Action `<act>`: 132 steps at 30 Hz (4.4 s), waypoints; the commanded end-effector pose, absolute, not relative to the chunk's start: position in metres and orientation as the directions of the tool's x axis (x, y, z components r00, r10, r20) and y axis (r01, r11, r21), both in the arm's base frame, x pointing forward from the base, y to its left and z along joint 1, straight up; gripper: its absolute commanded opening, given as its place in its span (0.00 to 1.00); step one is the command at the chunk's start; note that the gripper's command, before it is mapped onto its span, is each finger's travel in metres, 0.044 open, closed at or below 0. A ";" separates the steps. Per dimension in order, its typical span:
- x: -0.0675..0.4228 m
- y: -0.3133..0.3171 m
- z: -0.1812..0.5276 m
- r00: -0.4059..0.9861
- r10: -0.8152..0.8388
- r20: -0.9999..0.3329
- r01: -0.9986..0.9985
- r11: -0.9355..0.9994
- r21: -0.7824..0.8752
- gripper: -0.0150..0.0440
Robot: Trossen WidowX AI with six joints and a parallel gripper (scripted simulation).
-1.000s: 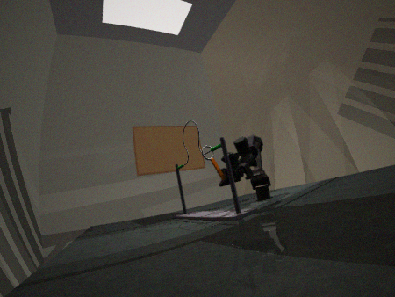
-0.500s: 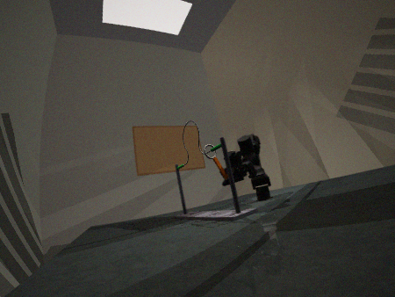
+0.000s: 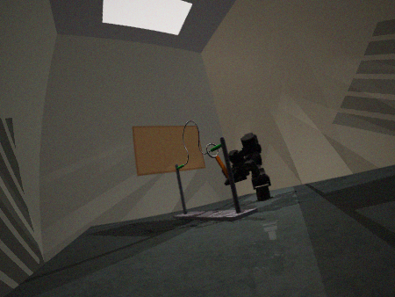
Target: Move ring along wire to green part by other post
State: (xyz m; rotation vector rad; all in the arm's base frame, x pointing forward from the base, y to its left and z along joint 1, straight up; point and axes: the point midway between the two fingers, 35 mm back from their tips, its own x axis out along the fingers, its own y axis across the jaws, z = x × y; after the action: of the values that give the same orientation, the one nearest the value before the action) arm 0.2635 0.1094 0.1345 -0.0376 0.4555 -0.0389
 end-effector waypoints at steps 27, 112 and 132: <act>0.263 0.122 0.119 0.900 -0.049 -0.434 0.035 0.999 -0.041 0.00; 0.181 0.124 0.160 0.902 -0.043 -0.429 0.026 0.999 -0.044 1.00; 0.181 0.124 0.160 0.902 -0.043 -0.429 0.026 0.999 -0.044 1.00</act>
State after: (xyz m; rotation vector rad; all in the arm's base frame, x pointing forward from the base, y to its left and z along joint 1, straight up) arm 0.1812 0.1248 0.1595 -0.0404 0.4465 -0.0331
